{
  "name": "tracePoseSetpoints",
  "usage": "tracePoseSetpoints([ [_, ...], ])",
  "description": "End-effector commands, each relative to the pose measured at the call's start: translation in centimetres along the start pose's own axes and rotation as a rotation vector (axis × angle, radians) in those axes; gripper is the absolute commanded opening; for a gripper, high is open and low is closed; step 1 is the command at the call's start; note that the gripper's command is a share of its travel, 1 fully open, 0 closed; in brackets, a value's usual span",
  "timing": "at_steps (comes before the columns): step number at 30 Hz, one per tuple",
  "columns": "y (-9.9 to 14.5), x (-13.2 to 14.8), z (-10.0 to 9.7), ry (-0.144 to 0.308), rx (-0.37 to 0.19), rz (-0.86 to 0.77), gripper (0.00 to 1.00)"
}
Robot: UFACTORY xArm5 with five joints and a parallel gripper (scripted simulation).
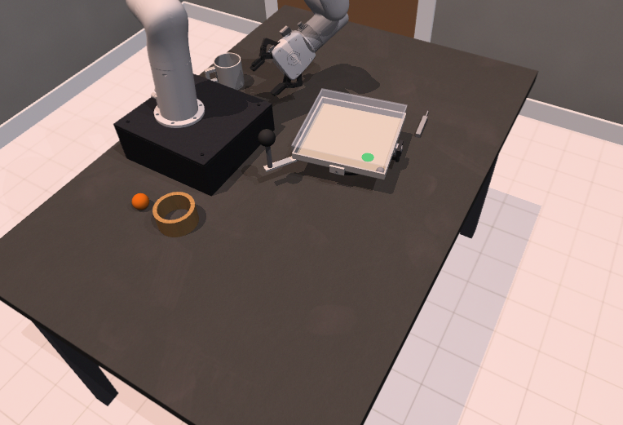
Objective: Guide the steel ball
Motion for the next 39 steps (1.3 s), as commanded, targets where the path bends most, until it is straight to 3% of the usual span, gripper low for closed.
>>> tracePoseSetpoints([
  [1, 0.0, 0.0, -0.1, 0.002, 0.001, 0.0, 1.0],
  [18, 0.0, 0.0, -0.1, 0.002, 0.001, 0.0, 1.0],
  [22, 1.1, -0.1, -0.4, 0.021, 0.038, -0.023, 1.0],
  [25, 3.9, -0.3, -1.0, 0.076, 0.124, -0.076, 1.0],
  [27, 6.8, -0.6, -1.3, 0.142, 0.205, -0.126, 1.0],
  [29, 6.8, -0.6, -1.3, 0.142, 0.205, -0.126, 1.0],
  [30, 8.5, -0.8, -1.4, 0.186, 0.248, -0.152, 1.0],
  [31, 8.5, -0.8, -1.4, 0.186, 0.248, -0.152, 1.0],
  [32, 10.4, -1.1, -1.3, 0.237, 0.291, -0.178, 1.0],
  [34, 10.4, -1.1, -1.3, 0.237, 0.291, -0.178, 1.0],
  [35, 12.5, -1.6, -1.1, 0.295, 0.331, -0.202, 1.0],
  [37, 12.5, -1.6, -1.1, 0.295, 0.331, -0.202, 1.0],
  [38, 14.5, -2.0, -0.8, 0.358, 0.366, -0.224, 1.0],
  [39, 14.5, -2.0, -0.8, 0.358, 0.366, -0.224, 1.0],
])
Point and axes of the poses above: the point where the finger pads meet when closed, its own z axis out along the fingers, its own x axis across the jaws, y = z × x, the point moved 6 cm from there along -z, back along the fingers, and after that the axes turned 2 degrees about -z, right-handed, at the moved point
